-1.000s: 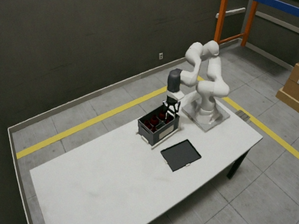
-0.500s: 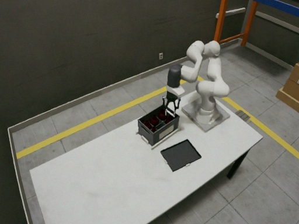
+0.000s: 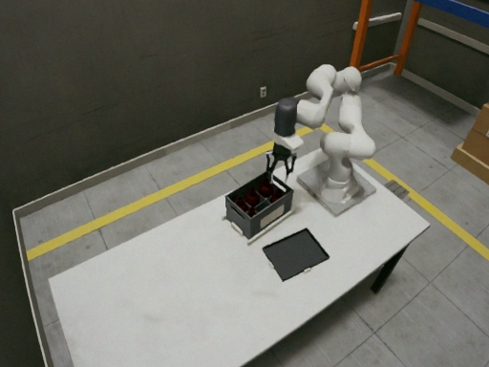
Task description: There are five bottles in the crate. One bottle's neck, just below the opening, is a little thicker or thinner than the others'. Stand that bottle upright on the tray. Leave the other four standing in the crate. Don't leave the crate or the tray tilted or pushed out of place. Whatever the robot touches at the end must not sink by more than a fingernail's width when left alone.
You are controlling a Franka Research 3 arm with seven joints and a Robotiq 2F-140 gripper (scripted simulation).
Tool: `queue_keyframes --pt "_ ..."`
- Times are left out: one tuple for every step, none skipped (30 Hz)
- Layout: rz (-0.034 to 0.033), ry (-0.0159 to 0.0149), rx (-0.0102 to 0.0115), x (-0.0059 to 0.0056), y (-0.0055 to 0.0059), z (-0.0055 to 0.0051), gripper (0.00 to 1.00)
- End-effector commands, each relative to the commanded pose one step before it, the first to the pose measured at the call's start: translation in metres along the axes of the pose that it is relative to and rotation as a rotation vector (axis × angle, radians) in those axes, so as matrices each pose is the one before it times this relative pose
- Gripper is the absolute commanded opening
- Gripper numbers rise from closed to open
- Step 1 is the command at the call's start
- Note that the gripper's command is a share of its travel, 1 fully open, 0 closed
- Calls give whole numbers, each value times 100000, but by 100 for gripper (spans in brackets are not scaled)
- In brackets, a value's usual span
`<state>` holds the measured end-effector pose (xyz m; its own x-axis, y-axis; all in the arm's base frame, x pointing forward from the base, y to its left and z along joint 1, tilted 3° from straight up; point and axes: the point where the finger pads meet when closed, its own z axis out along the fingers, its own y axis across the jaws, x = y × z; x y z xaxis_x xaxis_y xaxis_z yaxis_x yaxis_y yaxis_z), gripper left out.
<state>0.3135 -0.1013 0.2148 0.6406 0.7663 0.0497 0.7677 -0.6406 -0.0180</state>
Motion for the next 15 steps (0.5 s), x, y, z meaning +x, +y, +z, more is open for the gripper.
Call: queue_keyframes --pt "-1073 -591 1149 -183 -387 -281 44" --pt "0 0 0 0 0 0 44" --pt "-1 0 0 0 0 -54 44" --pt "0 0 0 0 0 -34 44" --pt "0 0 0 0 0 -19 44" --pt "0 0 0 0 0 -7 44" --pt "0 0 0 0 0 -1 44" --pt "0 0 0 0 0 0 10" --pt "0 0 0 0 0 0 10" --pt "0 0 0 0 0 0 10" --pt "0 0 0 0 0 0 10" --pt "0 0 0 0 0 0 10" --pt "0 0 0 0 0 0 10" --pt "0 0 0 0 0 0 10" --pt "0 0 0 0 0 0 10"
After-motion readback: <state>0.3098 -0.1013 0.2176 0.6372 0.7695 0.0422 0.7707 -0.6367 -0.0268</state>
